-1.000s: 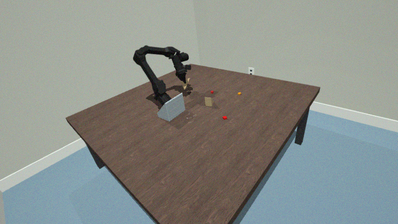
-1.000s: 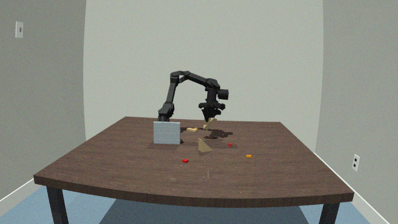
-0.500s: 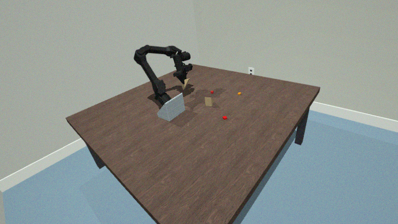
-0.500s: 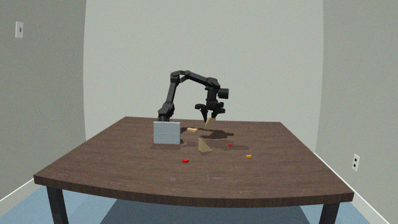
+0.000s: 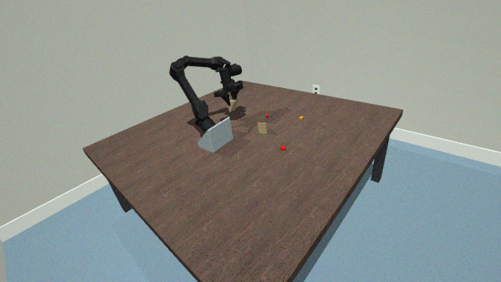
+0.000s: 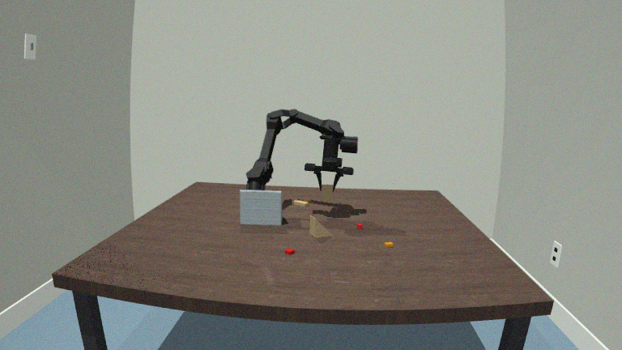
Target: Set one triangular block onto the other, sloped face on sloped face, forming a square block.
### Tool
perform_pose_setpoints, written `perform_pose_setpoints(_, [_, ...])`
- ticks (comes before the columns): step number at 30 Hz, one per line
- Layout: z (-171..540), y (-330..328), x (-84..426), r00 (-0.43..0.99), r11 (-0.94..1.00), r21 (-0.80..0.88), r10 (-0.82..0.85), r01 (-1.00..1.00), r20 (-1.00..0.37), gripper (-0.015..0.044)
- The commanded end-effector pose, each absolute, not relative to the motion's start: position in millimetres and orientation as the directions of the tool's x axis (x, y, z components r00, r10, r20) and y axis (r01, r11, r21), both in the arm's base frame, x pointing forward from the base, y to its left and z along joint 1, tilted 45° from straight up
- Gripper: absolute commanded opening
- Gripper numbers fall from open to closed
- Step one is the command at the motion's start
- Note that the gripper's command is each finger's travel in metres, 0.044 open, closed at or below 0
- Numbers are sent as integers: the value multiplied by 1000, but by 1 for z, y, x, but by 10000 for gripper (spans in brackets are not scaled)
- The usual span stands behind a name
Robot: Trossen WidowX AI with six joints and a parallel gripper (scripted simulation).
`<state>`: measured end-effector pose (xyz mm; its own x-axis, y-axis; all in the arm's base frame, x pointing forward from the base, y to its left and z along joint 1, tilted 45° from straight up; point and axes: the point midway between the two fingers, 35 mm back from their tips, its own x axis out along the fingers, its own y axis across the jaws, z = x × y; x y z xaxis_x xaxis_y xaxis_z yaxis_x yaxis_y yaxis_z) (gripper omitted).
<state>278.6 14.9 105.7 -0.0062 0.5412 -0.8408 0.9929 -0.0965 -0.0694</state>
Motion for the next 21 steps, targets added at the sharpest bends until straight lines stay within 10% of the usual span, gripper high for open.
perform_pose_setpoints(1, [104, 14, 278, -6, -213, -154, 567, 965, -824, 0])
perform_pose_setpoints(21, [107, 9, 281, 51, -626, -515, 663, 585, -747, 0])
